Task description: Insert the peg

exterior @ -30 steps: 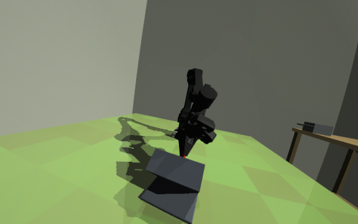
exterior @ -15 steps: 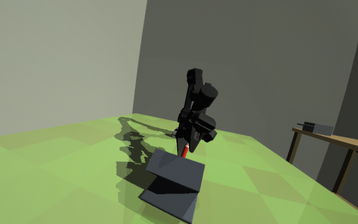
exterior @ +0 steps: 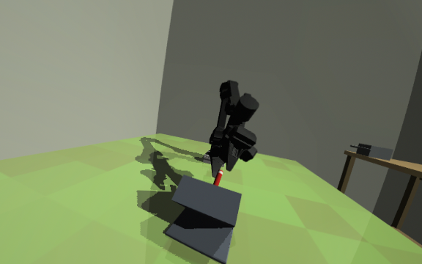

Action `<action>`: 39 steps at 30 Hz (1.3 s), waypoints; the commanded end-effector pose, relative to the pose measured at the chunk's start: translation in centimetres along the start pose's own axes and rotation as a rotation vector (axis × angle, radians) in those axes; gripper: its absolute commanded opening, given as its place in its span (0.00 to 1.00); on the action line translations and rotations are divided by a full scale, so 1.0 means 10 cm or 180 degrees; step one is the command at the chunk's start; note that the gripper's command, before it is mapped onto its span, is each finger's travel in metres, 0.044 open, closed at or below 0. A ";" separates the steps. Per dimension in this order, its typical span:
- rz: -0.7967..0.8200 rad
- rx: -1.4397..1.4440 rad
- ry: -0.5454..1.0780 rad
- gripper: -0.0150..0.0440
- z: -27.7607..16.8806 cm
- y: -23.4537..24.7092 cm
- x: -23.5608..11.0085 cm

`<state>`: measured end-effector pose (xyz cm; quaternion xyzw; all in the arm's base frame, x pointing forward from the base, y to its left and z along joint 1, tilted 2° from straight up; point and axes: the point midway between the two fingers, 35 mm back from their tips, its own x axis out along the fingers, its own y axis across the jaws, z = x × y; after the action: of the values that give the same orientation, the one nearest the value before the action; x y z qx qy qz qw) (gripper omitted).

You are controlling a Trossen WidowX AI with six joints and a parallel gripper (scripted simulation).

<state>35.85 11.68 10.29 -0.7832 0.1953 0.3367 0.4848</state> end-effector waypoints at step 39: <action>-0.0004 0.0001 -0.0006 1.00 0.02 -0.03 -0.59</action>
<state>32.11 11.88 14.29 -0.7832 0.1935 0.3392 0.4839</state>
